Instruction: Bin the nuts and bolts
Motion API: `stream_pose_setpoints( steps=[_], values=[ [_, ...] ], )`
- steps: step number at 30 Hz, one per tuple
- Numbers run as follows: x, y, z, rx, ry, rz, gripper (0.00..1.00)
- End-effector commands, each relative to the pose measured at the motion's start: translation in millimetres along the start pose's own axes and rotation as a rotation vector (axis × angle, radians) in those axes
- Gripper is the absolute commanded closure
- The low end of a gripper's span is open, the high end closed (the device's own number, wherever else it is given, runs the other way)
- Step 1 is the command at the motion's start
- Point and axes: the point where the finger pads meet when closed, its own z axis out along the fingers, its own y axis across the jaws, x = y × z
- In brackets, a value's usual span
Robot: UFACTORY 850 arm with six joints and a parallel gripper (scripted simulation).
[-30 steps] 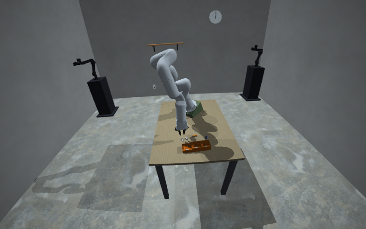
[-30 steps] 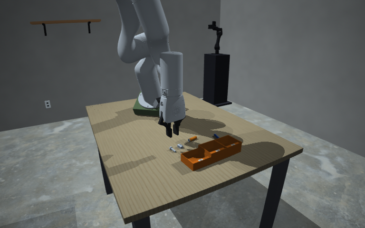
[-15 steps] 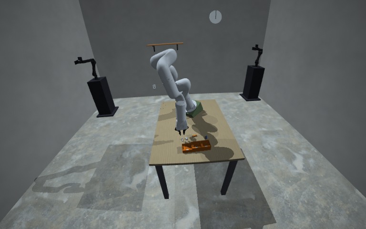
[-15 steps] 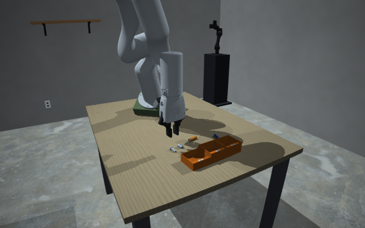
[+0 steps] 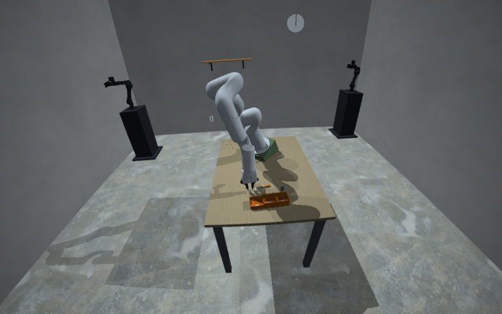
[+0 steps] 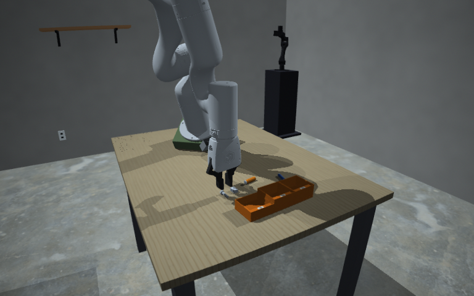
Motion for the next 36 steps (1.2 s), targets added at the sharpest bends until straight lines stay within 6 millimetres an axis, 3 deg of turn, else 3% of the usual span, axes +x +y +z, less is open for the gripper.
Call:
stream_pose_setpoints(
  steps=[1,17,29,30,36],
  values=[
    [-0.8,-0.4,15.1,0.003,-0.009,0.001,0.71],
    [-0.8,-0.4,32.1,0.003,-0.009,0.001,0.71],
    [-0.7,-0.3,32.1,0.003,-0.009,0.001,0.71],
    [-0.7,-0.3,32.1,0.003,-0.009,0.001,1.00],
    [-0.7,-0.3,32.1,0.003,-0.009,0.001,1.00]
  ],
)
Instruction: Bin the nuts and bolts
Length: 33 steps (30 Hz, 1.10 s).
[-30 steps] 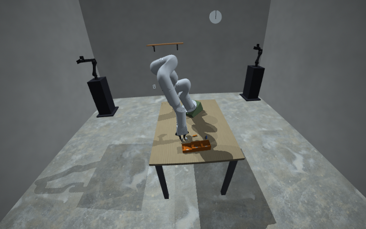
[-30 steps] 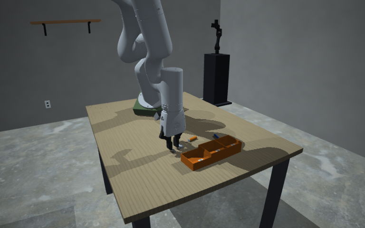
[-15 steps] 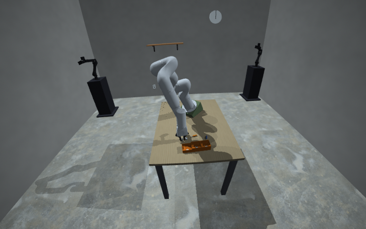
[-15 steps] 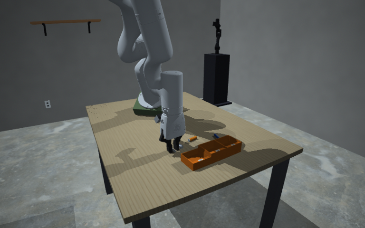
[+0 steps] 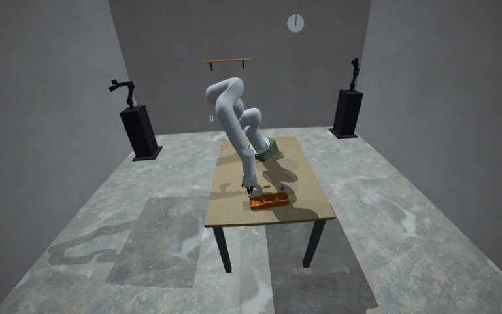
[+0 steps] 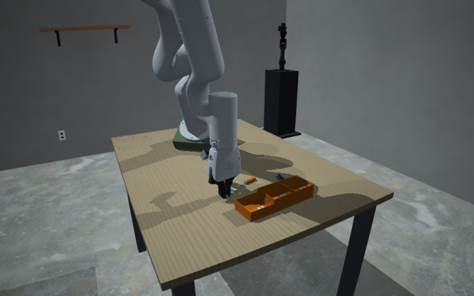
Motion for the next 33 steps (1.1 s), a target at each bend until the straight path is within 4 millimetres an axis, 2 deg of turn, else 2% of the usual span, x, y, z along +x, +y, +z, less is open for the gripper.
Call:
stream_pose_setpoints(
  steps=[1,23,27,33],
  values=[
    [-0.5,-0.1,-0.3,0.000,-0.001,0.000,1.00],
    [-0.5,-0.1,-0.3,0.000,-0.001,0.000,1.00],
    [-0.5,-0.1,-6.9,0.000,-0.001,0.000,1.00],
    [-0.4,-0.1,-26.8,0.000,-0.001,0.000,1.00]
  ],
)
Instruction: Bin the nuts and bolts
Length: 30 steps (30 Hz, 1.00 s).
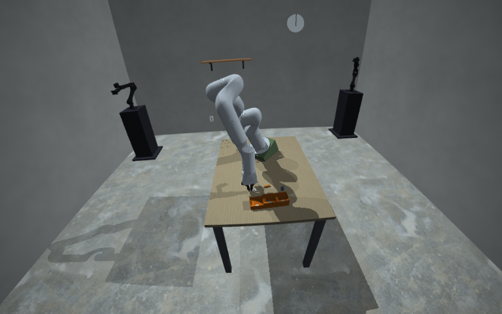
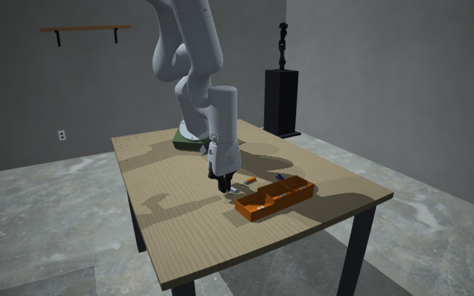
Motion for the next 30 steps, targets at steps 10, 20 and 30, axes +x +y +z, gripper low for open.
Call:
stream_pose_setpoints(
  steps=[10,20,30],
  values=[
    [-0.7,-0.3,-38.9,0.000,0.003,0.000,1.00],
    [-0.7,-0.3,-42.2,0.000,0.003,0.000,1.00],
    [-0.7,-0.2,-51.6,0.000,0.002,0.000,1.00]
  ],
)
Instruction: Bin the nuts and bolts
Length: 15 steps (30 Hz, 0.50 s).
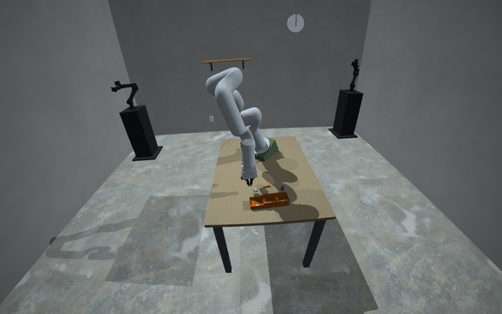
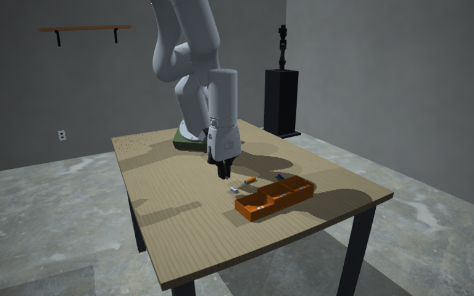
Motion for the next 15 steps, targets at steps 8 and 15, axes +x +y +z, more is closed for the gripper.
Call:
stream_pose_setpoints(
  steps=[8,15],
  values=[
    [-38.6,29.1,-2.0,0.000,0.001,0.000,1.00],
    [-62.4,47.4,-2.0,0.000,0.001,0.000,1.00]
  ],
)
